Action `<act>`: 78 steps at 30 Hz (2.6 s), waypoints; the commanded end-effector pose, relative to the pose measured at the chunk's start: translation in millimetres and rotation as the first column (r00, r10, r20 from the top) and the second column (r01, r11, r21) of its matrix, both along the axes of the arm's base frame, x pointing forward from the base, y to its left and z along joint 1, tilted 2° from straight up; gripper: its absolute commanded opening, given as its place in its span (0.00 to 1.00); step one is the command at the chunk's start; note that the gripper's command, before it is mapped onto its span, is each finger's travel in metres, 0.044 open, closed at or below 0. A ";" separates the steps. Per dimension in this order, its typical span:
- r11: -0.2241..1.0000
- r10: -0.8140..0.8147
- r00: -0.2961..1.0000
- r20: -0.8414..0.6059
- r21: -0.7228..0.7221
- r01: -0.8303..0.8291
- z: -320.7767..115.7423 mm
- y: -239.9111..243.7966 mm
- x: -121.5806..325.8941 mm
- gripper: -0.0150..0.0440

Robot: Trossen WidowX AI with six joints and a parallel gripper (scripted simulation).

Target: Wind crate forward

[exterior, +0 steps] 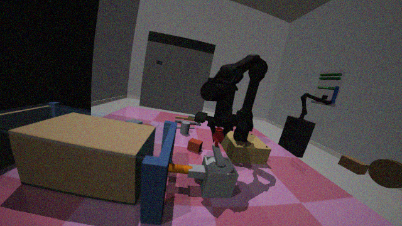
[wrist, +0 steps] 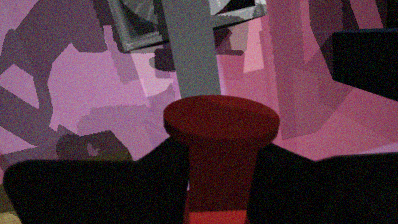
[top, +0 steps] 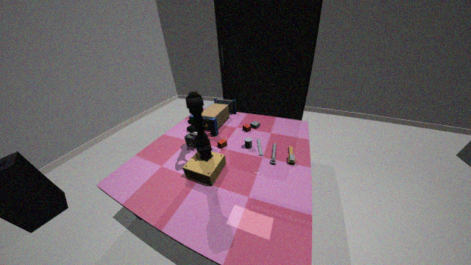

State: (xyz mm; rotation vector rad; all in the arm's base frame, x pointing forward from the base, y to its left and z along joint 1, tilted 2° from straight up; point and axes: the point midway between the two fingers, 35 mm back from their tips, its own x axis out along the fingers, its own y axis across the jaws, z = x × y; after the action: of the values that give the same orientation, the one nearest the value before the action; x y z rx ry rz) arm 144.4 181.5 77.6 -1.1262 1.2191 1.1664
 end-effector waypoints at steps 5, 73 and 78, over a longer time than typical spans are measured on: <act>1.000 -0.016 0.999 0.037 -0.001 0.016 -0.1 4.3 21.3 0.25; 1.000 -0.016 0.999 0.041 0.003 0.016 5.1 58.2 78.3 0.25; 1.000 -0.016 0.999 0.041 0.004 0.016 5.5 64.0 80.6 0.25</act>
State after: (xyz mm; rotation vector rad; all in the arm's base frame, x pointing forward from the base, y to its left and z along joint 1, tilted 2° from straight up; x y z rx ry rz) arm 220.3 232.0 82.4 -1.1395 1.2223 1.1212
